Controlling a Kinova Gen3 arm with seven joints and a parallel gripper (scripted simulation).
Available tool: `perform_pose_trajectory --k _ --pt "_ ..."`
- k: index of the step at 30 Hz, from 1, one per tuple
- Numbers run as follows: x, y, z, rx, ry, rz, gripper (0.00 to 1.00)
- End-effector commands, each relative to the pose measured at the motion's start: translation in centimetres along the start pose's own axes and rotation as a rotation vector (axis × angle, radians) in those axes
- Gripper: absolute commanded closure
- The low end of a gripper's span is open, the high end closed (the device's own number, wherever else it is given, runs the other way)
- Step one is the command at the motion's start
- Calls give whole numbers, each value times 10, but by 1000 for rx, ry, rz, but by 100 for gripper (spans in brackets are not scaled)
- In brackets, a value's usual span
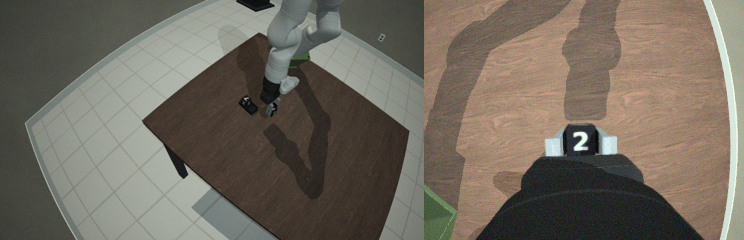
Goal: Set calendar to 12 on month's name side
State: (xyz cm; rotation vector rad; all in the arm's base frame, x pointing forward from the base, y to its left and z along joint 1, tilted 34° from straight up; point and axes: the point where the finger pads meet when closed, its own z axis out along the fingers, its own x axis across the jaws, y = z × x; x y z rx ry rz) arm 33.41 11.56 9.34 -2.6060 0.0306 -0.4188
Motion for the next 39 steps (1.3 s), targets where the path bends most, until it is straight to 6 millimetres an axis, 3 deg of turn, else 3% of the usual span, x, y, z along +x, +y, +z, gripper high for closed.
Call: perform_pose_trajectory --k 1,39 --pt "2 3 -3 -2 0 8 40" --pt "2 3 -18 -2 1 8 40"
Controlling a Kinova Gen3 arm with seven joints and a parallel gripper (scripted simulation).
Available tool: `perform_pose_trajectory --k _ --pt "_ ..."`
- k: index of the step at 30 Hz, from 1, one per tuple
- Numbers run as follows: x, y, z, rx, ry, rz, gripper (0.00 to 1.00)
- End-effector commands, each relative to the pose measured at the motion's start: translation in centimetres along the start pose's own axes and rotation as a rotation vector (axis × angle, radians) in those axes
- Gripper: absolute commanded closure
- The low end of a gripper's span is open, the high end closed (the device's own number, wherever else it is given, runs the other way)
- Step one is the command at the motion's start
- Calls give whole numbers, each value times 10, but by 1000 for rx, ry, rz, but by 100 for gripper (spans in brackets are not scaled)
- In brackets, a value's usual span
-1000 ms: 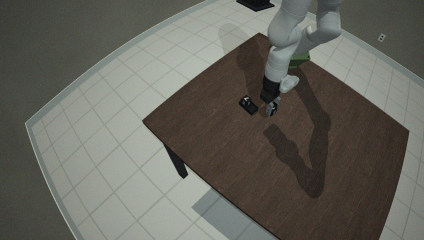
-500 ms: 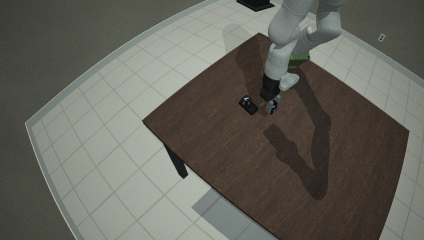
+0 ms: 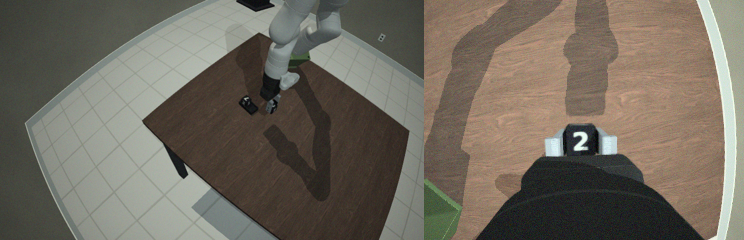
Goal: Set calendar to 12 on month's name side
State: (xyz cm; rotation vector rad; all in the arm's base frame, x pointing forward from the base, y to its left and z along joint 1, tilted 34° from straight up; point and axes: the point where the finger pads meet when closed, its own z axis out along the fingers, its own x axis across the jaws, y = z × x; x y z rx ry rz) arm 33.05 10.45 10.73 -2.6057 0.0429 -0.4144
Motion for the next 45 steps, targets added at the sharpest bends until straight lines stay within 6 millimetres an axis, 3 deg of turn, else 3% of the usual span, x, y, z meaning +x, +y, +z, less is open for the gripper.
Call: perform_pose_trajectory --k 1,16,18,23,26,45 --pt "1 0 -1 -2 2 -2 40" --pt "1 3 -1 -1 2 -2 40" --pt "4 15 -2 0 5 -1 40" --pt "3 76 -9 -1 5 1 40" --pt "-1 93 -11 -2 2 2 40" --pt "-1 93 -10 -2 2 2 40"
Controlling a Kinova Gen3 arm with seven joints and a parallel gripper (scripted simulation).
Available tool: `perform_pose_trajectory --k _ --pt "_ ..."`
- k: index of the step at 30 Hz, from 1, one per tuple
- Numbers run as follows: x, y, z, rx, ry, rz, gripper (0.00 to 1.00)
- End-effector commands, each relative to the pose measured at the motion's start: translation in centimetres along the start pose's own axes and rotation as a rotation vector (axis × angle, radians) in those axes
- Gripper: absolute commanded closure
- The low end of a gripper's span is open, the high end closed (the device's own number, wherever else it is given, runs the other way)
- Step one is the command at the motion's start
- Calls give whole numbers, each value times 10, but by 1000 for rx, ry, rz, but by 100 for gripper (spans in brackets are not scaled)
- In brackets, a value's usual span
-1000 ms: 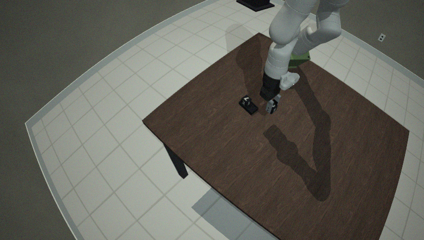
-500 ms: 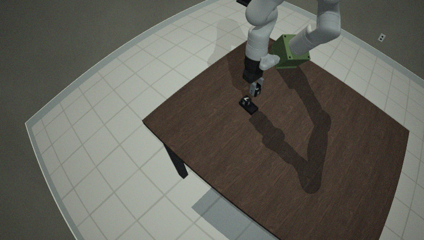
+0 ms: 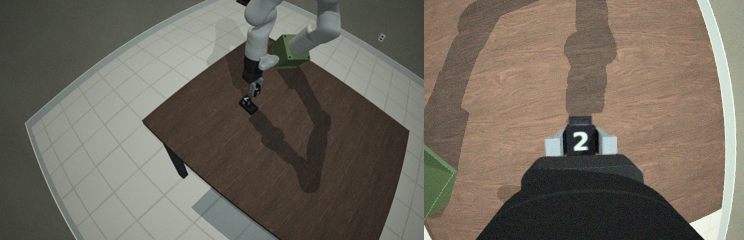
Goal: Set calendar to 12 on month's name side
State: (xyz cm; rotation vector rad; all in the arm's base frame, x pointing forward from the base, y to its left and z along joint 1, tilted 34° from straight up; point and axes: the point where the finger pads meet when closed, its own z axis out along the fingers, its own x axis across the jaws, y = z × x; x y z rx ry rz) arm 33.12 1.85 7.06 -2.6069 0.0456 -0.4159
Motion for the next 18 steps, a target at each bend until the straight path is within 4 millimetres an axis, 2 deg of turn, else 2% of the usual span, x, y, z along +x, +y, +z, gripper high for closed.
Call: perform_pose_trajectory --k 1,18 --pt "0 0 1 0 0 1 40" --pt "0 0 27 0 0 1 40"
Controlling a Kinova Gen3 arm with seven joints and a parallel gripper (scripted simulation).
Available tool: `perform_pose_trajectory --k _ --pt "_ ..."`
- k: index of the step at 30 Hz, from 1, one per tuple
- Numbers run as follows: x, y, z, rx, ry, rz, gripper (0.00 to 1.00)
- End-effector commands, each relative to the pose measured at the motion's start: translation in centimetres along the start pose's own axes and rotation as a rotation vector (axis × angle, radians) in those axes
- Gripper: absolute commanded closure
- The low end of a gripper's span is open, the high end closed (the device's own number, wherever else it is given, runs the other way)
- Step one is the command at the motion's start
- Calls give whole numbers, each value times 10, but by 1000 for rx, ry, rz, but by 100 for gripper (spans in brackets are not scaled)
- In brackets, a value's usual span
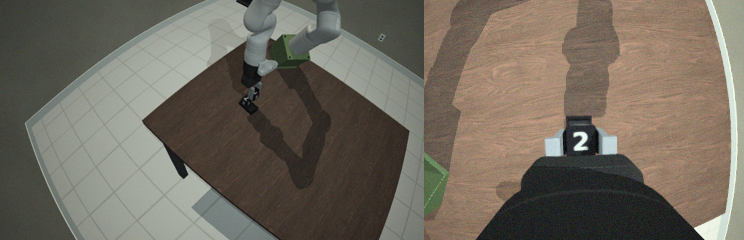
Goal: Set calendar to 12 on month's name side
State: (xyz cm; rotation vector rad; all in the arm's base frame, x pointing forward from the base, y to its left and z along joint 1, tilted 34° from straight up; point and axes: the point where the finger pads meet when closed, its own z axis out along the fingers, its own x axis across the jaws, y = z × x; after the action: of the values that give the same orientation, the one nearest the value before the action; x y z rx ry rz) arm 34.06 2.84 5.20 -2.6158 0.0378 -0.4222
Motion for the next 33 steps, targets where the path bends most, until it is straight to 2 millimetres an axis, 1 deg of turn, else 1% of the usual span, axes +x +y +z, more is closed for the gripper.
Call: perform_pose_trajectory --k 1,14,25,33 --pt "-2 0 6 8 -2 9 40" --pt "-2 -1 29 8 -2 9 40" --pt "-2 -1 38 8 -2 9 40" --pt "-2 -1 40 8 -2 9 40"
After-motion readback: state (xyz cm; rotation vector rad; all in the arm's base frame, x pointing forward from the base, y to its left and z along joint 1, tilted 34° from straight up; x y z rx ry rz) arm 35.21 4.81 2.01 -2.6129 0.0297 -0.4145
